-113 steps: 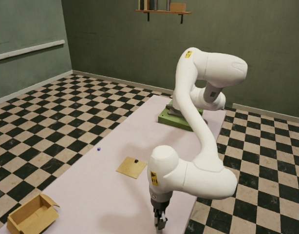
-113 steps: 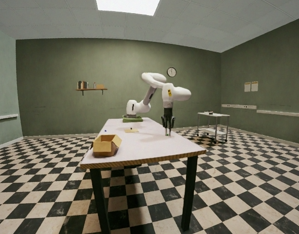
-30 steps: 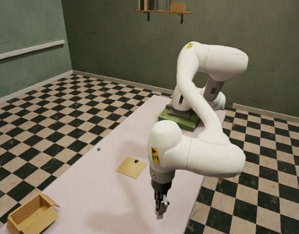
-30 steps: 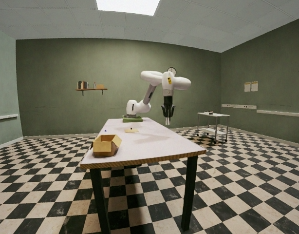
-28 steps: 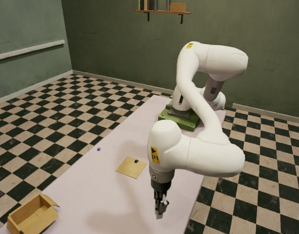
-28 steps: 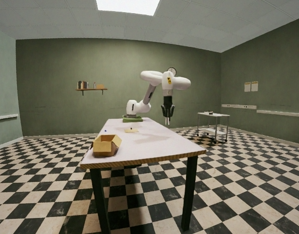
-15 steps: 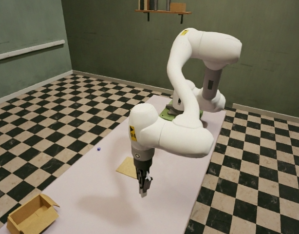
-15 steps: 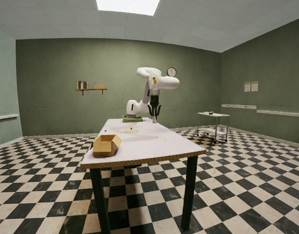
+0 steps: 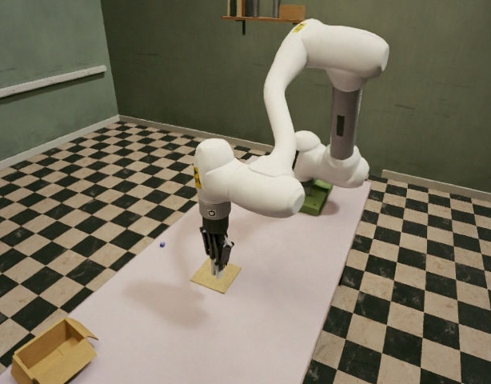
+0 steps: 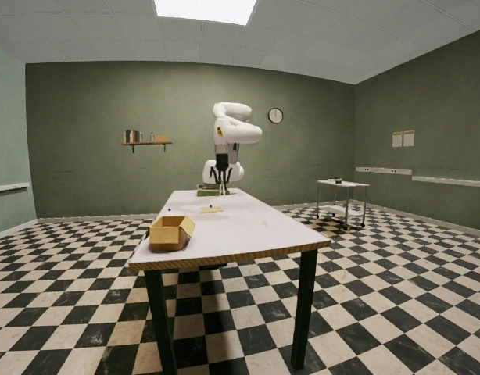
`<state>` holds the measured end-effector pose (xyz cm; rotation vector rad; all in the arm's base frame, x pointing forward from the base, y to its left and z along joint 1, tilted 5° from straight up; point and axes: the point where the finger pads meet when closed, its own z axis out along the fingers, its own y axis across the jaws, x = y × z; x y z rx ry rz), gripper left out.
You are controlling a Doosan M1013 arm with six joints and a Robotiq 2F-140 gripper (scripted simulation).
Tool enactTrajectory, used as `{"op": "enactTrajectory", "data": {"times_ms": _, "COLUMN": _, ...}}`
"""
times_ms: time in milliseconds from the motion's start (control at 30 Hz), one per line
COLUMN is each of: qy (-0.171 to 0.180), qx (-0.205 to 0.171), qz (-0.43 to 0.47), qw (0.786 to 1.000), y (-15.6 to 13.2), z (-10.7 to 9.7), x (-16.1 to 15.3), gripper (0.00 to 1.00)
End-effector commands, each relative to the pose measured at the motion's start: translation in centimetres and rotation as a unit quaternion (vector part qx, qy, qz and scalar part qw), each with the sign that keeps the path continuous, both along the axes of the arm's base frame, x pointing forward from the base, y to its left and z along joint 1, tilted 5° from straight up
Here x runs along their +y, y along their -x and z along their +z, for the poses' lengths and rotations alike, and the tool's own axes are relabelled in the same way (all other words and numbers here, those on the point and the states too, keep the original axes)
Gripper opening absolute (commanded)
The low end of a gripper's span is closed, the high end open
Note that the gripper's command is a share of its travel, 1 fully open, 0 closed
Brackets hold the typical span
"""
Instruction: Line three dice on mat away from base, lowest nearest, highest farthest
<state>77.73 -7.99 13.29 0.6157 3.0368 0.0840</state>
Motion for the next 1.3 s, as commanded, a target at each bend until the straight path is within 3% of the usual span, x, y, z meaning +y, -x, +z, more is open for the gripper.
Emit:
{"op": "enactTrajectory", "data": {"times_ms": 0, "qy": -0.001, "qx": -0.009, "qz": 0.051, "qw": 0.999, "y": 4.5, "z": -0.4, "x": -2.8, "gripper": 0.16}}
{"op": "enactTrajectory", "data": {"times_ms": 100, "qy": 0.001, "qx": -0.011, "qz": 0.087, "qw": 0.996, "y": 8.0, "z": -1.0, "x": -4.4, "gripper": 0.16}}
{"op": "enactTrajectory", "data": {"times_ms": 267, "qy": 0.002, "qx": -0.012, "qz": 0.105, "qw": 0.994, "y": 9.9, "z": -1.3, "x": -5.1, "gripper": 0.16}}
{"op": "enactTrajectory", "data": {"times_ms": 867, "qy": 0.002, "qx": -0.012, "qz": 0.106, "qw": 0.994, "y": 10.0, "z": -1.7, "x": -5.1, "gripper": 0.16}}
{"op": "enactTrajectory", "data": {"times_ms": 1267, "qy": 0.002, "qx": -0.012, "qz": 0.106, "qw": 0.994, "y": 9.7, "z": -5.8, "x": -5.0, "gripper": 0.16}}
